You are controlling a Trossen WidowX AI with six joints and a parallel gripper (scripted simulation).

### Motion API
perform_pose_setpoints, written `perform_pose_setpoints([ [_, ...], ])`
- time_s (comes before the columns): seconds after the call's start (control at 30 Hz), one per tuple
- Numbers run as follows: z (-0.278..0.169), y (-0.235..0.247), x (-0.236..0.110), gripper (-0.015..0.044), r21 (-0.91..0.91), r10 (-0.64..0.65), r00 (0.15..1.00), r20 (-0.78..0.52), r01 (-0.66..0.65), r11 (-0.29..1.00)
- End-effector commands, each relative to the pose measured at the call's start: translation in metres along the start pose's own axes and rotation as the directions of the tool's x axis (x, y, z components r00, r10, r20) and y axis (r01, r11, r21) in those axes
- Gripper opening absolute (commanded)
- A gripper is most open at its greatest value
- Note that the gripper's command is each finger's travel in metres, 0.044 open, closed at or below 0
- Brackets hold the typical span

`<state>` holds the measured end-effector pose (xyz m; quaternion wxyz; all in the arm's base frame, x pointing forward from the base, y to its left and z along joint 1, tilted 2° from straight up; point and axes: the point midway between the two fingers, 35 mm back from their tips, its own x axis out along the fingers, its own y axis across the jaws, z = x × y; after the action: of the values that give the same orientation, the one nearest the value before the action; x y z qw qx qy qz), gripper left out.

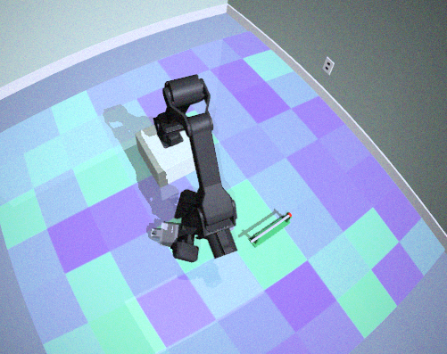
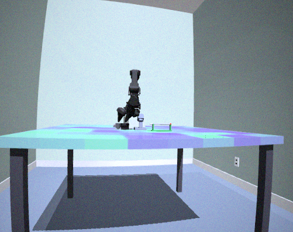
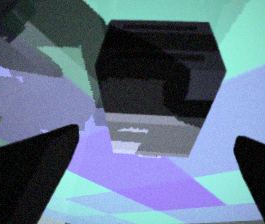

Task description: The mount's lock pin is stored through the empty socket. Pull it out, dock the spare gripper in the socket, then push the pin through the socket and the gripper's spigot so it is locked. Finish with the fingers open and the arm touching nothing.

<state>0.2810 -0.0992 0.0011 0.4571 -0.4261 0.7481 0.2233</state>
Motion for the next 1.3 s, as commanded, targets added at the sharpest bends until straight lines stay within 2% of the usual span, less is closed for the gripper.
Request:
perform_pose_setpoints([
  [0.0,0.003,0.000,0.006,0.0440,-0.007,0.001,1.000,-0.003,-0.001,1.000],
  [0.93,0.023,0.002,0.040,0.0440,-0.007,0.001,1.000,-0.003,-0.001,1.000],
  [1.17,0.023,0.002,0.040,0.0256,-0.007,0.001,1.000,-0.003,-0.001,1.000],
  [1.27,0.023,0.002,0.040,0.0236,-0.007,0.001,1.000,-0.003,-0.001,1.000],
])
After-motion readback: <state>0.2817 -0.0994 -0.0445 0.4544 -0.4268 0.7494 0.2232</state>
